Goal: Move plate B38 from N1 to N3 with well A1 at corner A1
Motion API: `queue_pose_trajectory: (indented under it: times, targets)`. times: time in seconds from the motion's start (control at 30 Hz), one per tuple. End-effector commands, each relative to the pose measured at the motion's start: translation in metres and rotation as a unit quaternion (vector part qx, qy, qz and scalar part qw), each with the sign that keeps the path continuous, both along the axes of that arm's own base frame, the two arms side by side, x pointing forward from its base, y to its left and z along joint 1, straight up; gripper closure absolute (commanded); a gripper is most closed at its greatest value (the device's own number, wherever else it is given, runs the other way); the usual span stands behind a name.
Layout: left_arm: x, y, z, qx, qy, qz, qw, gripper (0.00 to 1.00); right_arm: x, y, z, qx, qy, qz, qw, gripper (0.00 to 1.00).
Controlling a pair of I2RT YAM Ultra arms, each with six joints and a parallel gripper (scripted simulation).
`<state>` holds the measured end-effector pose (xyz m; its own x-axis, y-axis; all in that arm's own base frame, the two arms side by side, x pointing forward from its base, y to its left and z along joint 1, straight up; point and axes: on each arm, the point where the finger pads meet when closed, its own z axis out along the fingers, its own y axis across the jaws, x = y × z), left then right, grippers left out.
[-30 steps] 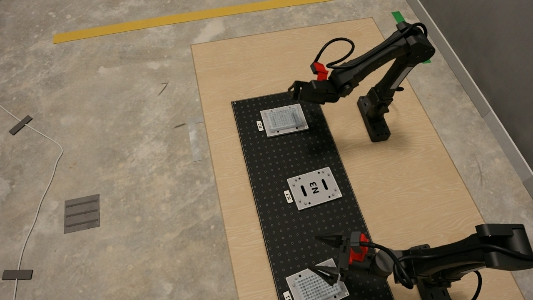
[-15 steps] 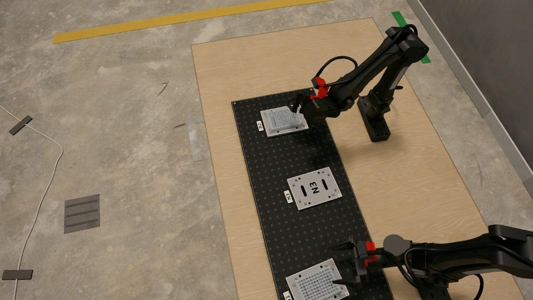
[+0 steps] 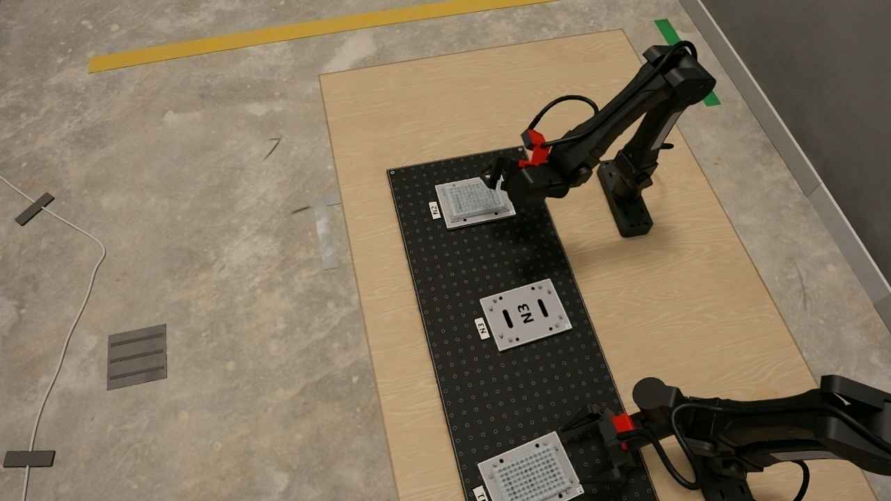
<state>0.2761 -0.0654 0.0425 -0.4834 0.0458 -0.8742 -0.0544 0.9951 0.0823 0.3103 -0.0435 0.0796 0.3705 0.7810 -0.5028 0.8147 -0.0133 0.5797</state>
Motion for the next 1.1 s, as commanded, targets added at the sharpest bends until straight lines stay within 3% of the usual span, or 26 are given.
queue_pose_trajectory:
  times: [0.0,0.57,0.8,0.87,1.07]
  targets:
    - [-0.002,0.005,-0.001,-0.006,0.013,0.031,0.999,0.00,-0.008,-0.002,-0.004,-0.013,0.010,0.000,1.000,0.00]
    - [-0.001,0.001,0.001,-0.008,0.009,0.022,1.000,0.00,-0.001,0.002,-0.003,-0.010,0.004,0.014,1.000,0.00]
    - [0.002,0.002,-0.001,-0.008,0.020,0.026,0.999,0.00,0.022,0.058,0.001,-0.005,0.020,0.184,0.983,0.00]
    - [0.002,0.002,-0.001,-0.008,0.020,0.026,0.999,0.00,0.022,0.058,0.001,-0.005,0.020,0.184,0.983,0.00]
    - [0.007,-0.002,-0.008,-0.002,0.056,0.020,0.998,0.00,0.031,0.113,0.009,-0.024,0.020,0.333,0.942,0.00]
